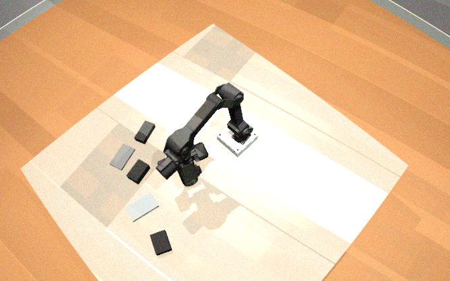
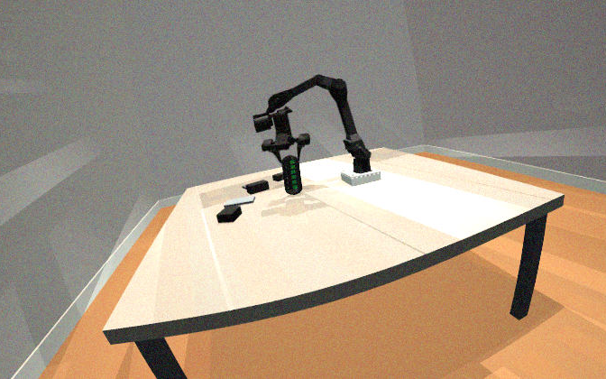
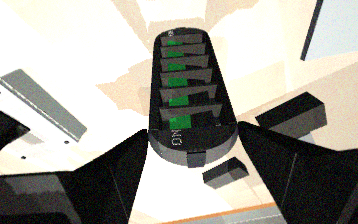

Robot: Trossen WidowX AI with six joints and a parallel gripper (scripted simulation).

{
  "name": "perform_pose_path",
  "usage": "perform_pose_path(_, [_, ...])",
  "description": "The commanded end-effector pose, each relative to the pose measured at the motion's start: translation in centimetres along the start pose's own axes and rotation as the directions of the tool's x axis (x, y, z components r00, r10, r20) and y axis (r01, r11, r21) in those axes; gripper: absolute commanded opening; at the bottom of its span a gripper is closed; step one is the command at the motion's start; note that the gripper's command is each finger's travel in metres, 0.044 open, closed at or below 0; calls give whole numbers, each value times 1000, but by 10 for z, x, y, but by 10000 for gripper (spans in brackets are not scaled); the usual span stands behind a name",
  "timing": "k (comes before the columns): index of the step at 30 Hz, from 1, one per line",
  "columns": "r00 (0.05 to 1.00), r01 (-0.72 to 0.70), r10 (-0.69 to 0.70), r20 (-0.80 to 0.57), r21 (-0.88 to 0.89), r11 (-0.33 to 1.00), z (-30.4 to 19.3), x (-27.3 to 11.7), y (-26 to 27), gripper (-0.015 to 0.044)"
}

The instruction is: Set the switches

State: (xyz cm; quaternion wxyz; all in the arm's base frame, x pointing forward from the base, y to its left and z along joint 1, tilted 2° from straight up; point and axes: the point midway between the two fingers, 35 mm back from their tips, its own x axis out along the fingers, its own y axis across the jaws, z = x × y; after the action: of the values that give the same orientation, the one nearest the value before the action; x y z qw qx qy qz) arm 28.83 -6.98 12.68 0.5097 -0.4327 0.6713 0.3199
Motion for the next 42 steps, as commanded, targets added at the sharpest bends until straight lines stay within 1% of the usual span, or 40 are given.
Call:
perform_pose_path(1, [1000, -1, 1, 8, -1, 1000, 7, -1, -1, 336])
perform_pose_path(42, [995, -1, 1, 102, -1, 1000, 37, -11, -1, 338])
